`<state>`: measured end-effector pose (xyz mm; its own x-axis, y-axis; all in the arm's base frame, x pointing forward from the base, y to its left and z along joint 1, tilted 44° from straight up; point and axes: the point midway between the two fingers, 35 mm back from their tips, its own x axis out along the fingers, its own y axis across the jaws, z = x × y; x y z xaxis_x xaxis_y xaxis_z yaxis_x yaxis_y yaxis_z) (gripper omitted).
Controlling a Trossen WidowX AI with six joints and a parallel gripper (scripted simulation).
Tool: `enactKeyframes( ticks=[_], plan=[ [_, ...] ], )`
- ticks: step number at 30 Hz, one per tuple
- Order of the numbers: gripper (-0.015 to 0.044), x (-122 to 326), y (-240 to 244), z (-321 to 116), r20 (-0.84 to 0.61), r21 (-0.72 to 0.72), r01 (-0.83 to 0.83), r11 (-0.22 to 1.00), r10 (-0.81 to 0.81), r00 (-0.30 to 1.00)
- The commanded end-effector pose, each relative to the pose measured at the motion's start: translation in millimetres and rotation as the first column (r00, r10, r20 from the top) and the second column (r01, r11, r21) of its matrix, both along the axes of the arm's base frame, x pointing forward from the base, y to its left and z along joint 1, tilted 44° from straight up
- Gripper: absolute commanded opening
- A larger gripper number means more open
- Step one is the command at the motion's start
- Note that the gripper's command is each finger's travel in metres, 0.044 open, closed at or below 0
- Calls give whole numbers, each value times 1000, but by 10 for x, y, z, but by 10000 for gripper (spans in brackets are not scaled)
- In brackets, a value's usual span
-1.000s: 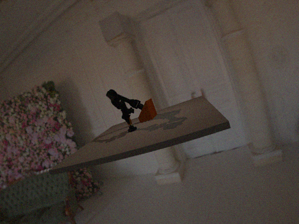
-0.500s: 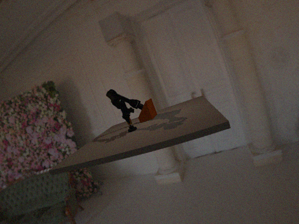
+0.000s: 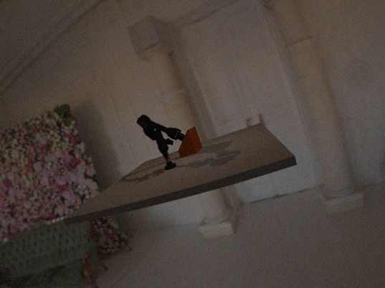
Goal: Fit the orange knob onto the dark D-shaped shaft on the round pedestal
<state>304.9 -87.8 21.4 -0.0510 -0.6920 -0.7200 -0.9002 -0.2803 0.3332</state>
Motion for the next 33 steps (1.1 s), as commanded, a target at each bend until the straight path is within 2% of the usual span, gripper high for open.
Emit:
enactKeyframes(
  ticks=[1,12,19,33],
  plan=[
    [0,9,-7,2,-1,-2,-4,1000,4,1000],
    [0,26,26,34,-7,-2,-10,1000,10,1000],
    [0,61,27,25,-144,19,-153,988,154,977],
    [0,64,-5,-2,-144,19,-153,988,154,977]
  ],
)
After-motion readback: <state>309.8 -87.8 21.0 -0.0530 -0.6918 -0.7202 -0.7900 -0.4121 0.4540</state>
